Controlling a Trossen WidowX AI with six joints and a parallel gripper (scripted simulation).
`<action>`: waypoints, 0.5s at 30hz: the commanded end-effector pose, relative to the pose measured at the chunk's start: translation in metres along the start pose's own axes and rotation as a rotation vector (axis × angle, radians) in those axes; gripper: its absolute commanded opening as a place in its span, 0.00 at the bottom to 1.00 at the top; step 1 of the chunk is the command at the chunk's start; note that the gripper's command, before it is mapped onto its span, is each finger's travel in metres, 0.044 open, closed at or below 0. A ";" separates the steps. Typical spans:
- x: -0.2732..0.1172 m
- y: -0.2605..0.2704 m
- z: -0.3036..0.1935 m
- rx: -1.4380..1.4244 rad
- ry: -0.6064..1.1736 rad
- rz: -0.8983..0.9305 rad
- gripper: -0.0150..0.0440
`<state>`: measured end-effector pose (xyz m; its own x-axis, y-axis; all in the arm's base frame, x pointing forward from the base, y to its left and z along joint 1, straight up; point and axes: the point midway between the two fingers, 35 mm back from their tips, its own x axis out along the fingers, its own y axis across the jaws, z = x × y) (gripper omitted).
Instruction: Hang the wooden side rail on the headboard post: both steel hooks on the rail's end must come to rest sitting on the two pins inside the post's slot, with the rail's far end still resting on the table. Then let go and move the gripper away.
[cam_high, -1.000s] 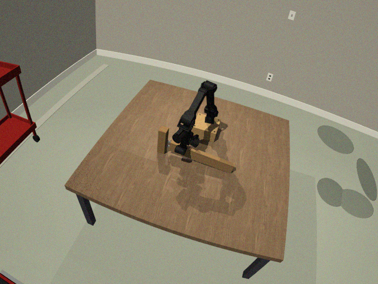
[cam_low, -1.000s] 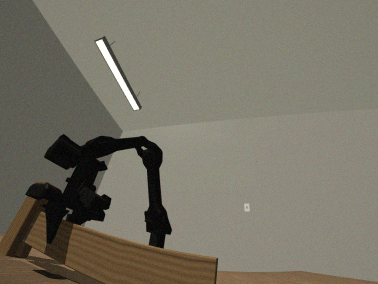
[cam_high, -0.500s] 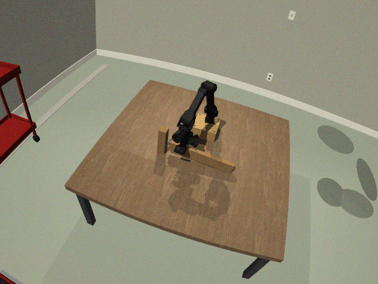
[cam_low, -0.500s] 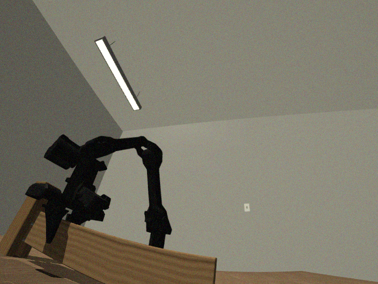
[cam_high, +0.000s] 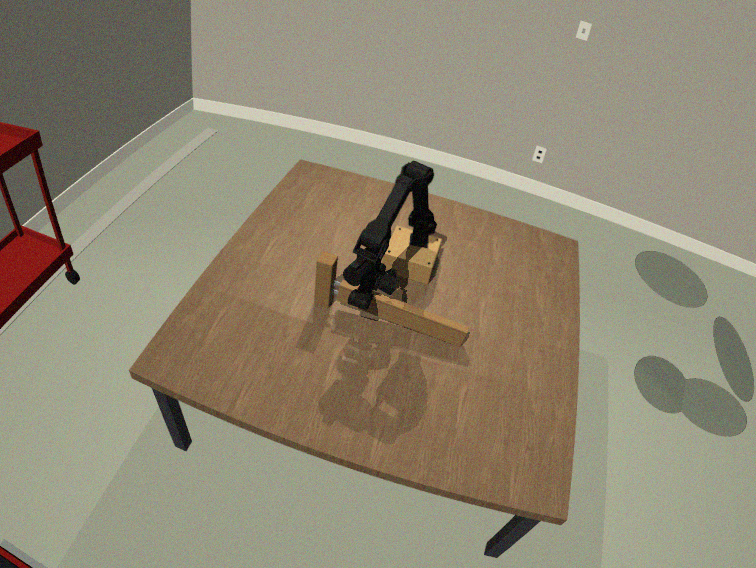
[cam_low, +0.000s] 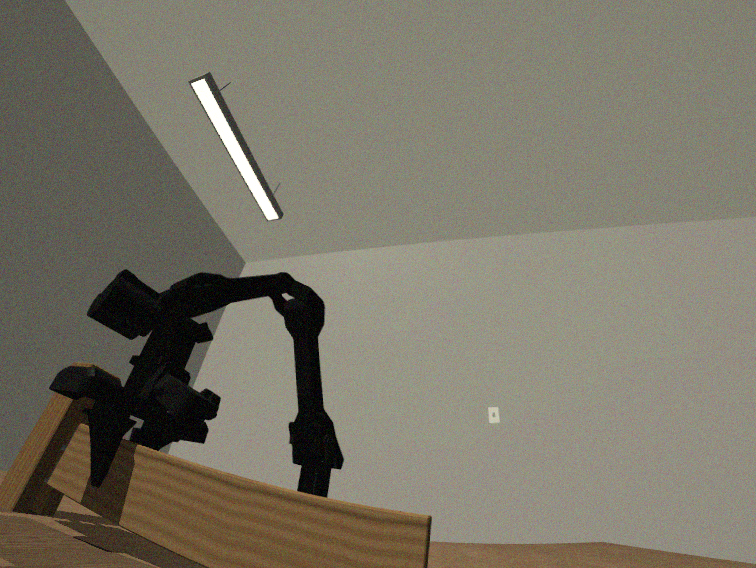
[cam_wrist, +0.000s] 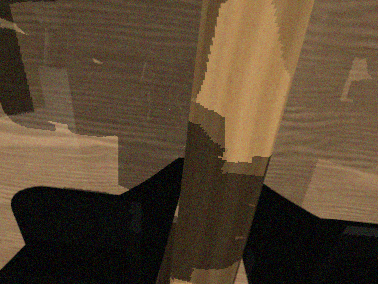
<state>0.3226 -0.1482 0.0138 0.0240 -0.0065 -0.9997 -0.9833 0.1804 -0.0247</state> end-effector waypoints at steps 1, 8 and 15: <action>0.000 -0.001 -0.001 -0.003 0.003 -0.006 0.25; -0.001 0.000 -0.002 -0.003 0.003 -0.006 0.25; -0.002 0.000 -0.003 -0.003 0.003 -0.006 0.25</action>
<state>0.3213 -0.1494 0.0131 0.0236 -0.0045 -0.9997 -0.9828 0.1831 -0.0240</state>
